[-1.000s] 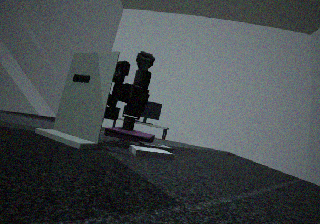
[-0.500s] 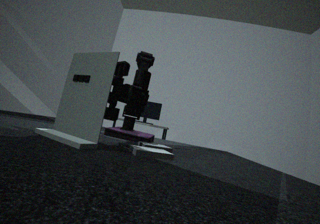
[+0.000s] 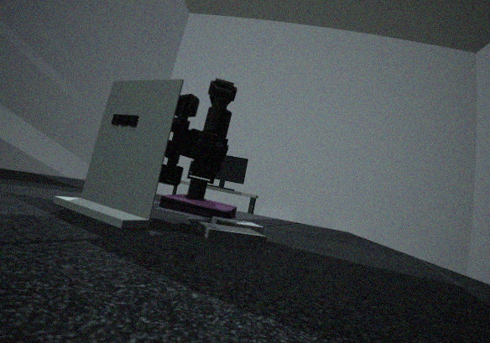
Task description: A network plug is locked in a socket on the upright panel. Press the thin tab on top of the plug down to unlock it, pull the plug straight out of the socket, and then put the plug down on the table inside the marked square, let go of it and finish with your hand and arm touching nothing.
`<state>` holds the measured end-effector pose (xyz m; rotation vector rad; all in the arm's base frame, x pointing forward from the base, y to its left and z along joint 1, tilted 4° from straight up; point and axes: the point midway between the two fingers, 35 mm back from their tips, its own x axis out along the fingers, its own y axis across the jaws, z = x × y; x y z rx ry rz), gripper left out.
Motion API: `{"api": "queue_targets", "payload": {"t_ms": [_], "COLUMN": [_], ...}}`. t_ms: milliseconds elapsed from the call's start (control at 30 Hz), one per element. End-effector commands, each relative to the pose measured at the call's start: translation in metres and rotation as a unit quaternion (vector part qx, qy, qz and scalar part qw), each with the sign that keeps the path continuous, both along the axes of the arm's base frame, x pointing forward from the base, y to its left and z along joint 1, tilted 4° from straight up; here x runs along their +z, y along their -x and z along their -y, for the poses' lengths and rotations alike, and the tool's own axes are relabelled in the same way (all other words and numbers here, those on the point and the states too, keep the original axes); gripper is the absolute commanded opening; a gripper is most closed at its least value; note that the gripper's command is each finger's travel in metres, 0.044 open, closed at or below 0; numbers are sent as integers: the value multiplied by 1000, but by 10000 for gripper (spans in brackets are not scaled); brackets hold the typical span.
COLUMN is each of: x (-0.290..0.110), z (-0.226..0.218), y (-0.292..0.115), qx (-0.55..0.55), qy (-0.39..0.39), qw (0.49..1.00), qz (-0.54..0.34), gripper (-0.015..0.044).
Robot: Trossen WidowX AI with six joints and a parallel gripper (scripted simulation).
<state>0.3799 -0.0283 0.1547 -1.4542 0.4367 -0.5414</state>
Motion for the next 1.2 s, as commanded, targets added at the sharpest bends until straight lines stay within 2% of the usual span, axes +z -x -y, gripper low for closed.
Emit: {"api": "queue_targets", "payload": {"t_ms": [0, 1167], "x": [-1, -3], "z": [-2, -13], "y": [3, 25], "qx": [3, 3], "qy": [-2, -2], "qw": [1000, 1000], "qz": [1, 0], "gripper": [0, 0]}}
